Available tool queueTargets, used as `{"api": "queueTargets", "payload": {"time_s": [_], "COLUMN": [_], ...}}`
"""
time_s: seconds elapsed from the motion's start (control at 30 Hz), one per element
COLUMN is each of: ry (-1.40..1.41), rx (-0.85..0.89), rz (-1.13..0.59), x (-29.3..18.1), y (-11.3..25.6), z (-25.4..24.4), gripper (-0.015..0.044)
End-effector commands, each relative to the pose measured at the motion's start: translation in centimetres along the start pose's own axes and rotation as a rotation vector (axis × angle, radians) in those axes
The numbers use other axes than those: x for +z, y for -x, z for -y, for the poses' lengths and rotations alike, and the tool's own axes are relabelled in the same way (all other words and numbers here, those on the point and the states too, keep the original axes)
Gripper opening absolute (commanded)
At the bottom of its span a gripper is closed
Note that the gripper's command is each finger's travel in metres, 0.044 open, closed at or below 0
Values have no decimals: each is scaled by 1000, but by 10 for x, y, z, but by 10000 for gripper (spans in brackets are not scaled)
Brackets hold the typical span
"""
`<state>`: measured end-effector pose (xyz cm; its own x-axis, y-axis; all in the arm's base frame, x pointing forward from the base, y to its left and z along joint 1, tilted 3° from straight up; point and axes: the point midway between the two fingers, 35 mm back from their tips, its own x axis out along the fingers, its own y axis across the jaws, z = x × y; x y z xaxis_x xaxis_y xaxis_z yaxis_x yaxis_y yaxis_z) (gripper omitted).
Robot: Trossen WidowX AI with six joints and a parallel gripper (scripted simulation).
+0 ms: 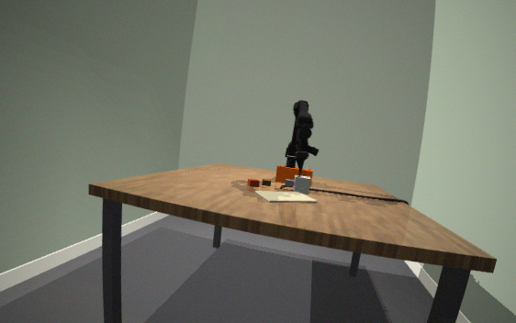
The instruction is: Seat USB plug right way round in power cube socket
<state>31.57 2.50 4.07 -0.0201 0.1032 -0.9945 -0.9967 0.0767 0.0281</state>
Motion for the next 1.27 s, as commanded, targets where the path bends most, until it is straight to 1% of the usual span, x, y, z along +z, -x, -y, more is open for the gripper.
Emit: {"api": "queueTargets", "payload": {"time_s": [0.0,0.07,0.17,0.2,0.8,1.23], "ry": [4,4,0,0,0,0], "rx": [2,2,0,0,0,0], "rz": [0,0,0,0,0,0], "x": [0,0,0,0,0,1], "y": [-2,-2,0,0,0,13], "z": [0,0,0,0,0,0], "gripper": [0,0,79,95,95,95]}}
